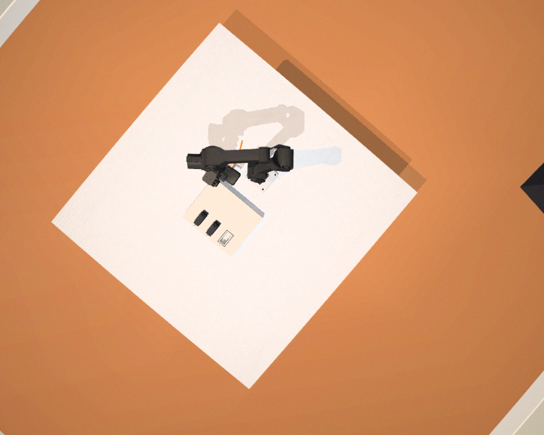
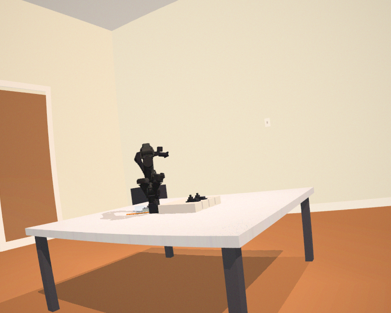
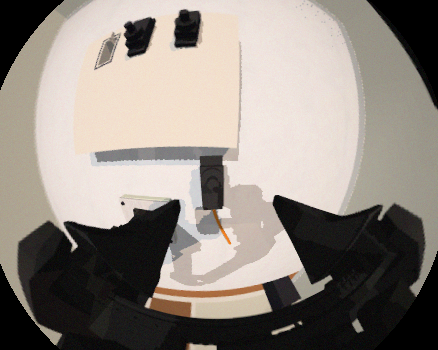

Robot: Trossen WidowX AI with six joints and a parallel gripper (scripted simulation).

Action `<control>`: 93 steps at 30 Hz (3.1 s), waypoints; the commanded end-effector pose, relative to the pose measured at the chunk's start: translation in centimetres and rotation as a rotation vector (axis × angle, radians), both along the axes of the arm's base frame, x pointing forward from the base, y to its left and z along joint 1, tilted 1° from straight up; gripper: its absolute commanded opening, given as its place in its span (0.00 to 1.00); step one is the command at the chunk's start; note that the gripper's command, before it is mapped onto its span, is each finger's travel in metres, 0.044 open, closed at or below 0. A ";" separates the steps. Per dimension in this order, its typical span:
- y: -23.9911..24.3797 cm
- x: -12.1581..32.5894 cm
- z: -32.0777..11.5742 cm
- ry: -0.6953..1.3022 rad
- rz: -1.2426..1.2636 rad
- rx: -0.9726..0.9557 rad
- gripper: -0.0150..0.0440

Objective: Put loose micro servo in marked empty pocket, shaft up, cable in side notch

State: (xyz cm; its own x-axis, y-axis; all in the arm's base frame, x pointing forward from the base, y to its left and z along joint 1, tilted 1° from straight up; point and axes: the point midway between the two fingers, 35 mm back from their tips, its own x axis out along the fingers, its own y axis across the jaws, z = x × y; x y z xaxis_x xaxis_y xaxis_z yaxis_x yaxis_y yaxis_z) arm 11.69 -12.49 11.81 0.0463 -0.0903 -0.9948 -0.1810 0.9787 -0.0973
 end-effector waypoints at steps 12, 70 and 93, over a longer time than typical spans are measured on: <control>0.6 -1.8 -3.3 0.050 -0.013 0.068 1.00; 1.0 -2.1 2.3 0.050 -0.013 0.068 0.25; 1.6 0.8 2.3 0.047 -0.013 0.069 0.25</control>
